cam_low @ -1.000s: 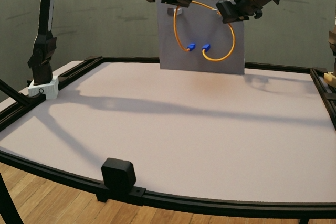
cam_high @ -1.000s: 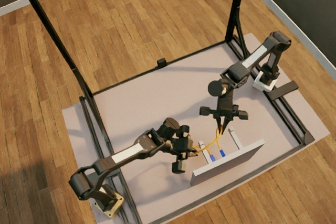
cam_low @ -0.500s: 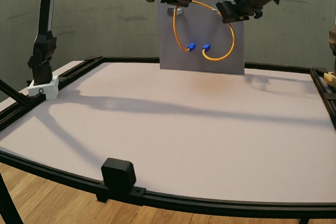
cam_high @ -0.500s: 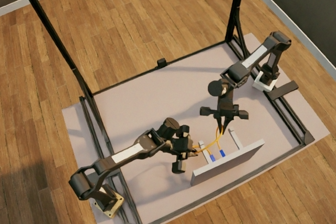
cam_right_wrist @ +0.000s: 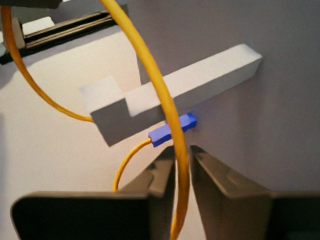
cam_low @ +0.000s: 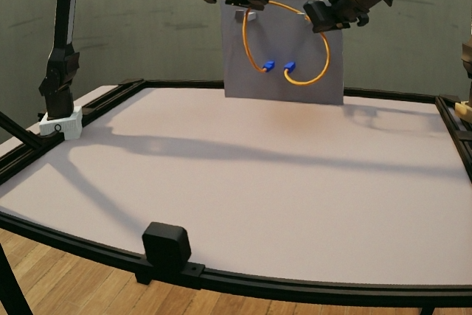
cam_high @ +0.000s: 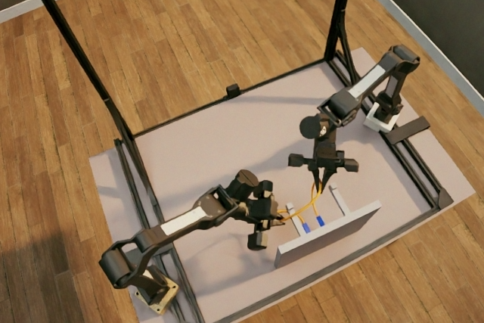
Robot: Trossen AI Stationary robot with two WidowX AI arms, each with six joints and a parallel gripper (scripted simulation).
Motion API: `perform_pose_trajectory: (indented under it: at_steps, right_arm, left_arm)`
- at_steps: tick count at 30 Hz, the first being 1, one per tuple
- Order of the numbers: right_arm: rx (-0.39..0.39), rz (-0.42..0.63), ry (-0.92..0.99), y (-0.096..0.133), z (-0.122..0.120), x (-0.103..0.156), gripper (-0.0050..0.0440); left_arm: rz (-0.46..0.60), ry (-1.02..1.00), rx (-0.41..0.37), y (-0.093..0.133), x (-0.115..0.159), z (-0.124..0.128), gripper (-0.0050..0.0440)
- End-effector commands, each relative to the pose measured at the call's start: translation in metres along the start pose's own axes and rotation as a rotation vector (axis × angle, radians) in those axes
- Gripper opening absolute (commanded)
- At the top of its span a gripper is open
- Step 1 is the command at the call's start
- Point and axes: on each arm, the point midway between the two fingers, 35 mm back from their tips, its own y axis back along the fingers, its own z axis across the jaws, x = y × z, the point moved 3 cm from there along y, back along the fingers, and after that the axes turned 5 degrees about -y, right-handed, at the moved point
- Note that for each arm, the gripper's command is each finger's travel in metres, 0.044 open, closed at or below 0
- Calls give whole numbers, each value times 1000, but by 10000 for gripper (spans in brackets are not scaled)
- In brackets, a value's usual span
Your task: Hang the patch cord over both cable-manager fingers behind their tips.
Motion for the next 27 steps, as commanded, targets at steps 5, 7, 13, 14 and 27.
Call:
perform_pose_trajectory:
  at_steps: [5, 7, 13, 14, 27]
  right_arm:
    - [-10, -15, -13, 4, 1, -7, 40]
    - [-10, -15, -13, 4, 1, -7, 40]
    - [-10, -15, -13, 4, 1, -7, 40]
    - [-10, -15, -13, 4, 1, -7, 40]
    - [-10, -15, -13, 4, 1, -7, 40]
  left_arm:
    - [-20, 16, 9, 12, -10, 10, 25]
    - [-20, 16, 10, 12, -10, 12, 25]
    - [-28, 21, 12, 16, -14, 15, 25]
    - [-22, 17, 10, 15, -12, 17, 25]
    - [-19, 14, 9, 22, -13, 32, 25]
